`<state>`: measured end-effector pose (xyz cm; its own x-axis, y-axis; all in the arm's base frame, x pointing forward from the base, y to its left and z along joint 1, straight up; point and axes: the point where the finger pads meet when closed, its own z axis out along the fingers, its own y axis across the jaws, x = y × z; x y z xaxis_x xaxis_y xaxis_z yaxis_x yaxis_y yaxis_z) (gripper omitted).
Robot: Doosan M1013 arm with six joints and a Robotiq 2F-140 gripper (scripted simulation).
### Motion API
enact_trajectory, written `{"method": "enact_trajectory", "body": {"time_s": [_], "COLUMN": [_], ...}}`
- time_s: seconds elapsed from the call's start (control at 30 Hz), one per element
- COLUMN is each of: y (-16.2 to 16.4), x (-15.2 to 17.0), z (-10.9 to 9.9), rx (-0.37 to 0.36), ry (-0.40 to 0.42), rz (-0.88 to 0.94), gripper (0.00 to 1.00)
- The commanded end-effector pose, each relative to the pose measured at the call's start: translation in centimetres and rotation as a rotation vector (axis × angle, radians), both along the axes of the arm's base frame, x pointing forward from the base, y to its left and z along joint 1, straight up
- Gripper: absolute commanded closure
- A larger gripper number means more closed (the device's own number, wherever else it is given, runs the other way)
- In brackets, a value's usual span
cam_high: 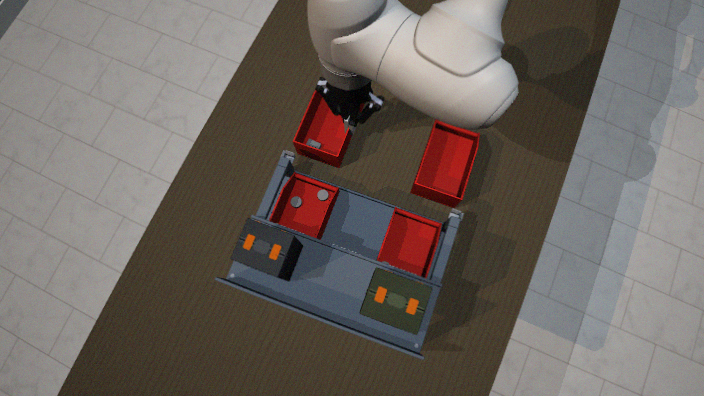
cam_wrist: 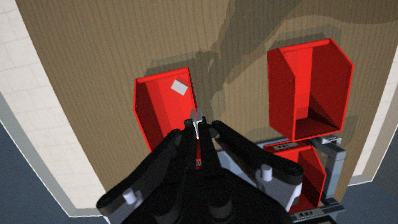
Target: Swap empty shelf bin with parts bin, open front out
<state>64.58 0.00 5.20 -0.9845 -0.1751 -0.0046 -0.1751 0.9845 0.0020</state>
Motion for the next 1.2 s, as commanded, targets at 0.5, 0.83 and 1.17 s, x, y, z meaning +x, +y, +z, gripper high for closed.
{"method": "enact_trajectory", "body": {"time_s": [0.5,0.83,1.17], "y": [0.0,0.0,1.1], "x": [0.0,0.0,-0.3], "z": [2.6,2.7,2.7], "rx": [0.000,0.000,0.000], "ry": [0.000,0.000,0.000], "rz": [0.000,0.000,0.000], "gripper": [0.90,0.90,0.90]}}
